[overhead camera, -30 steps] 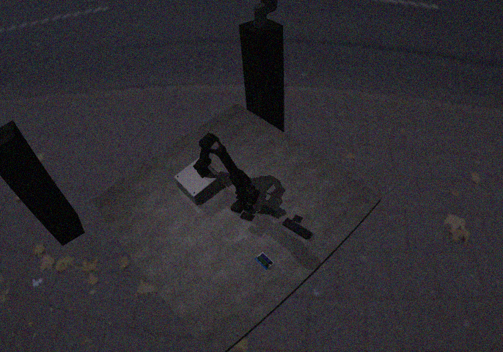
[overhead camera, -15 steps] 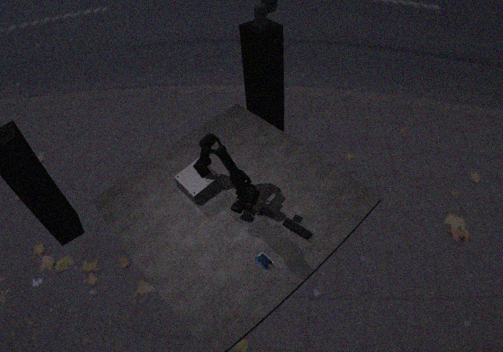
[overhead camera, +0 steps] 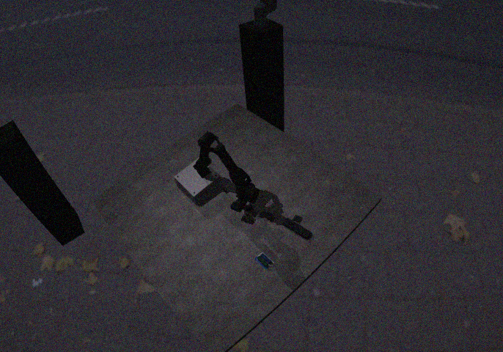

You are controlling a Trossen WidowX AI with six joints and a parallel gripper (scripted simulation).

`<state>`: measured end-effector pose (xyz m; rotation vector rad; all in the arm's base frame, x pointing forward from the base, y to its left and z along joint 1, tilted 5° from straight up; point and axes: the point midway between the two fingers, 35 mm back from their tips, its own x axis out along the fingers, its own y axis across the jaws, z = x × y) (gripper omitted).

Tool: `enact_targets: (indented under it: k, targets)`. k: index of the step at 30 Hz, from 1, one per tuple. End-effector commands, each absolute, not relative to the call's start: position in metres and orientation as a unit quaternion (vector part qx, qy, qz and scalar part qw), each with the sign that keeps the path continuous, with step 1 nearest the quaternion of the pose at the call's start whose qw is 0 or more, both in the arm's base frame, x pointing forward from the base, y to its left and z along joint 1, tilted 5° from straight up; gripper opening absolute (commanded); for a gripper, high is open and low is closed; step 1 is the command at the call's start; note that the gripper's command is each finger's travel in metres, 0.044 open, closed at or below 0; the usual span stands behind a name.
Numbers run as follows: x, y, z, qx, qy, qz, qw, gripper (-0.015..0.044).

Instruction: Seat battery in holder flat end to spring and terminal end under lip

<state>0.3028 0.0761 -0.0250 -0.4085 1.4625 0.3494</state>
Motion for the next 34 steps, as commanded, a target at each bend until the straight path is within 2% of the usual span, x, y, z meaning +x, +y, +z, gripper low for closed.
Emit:
enact_targets:
  k: [1, 11, 34]
  targets:
    - [0.303, 0.076, -0.024, -0.184, 0.659, 0.158, 0.712, 0.0188]
    - [0.296, 0.080, 0.049, -0.183, 0.659, 0.157, 0.713, 0.0440]
    - [0.295, 0.080, 0.049, -0.183, 0.659, 0.157, 0.713, 0.0440]
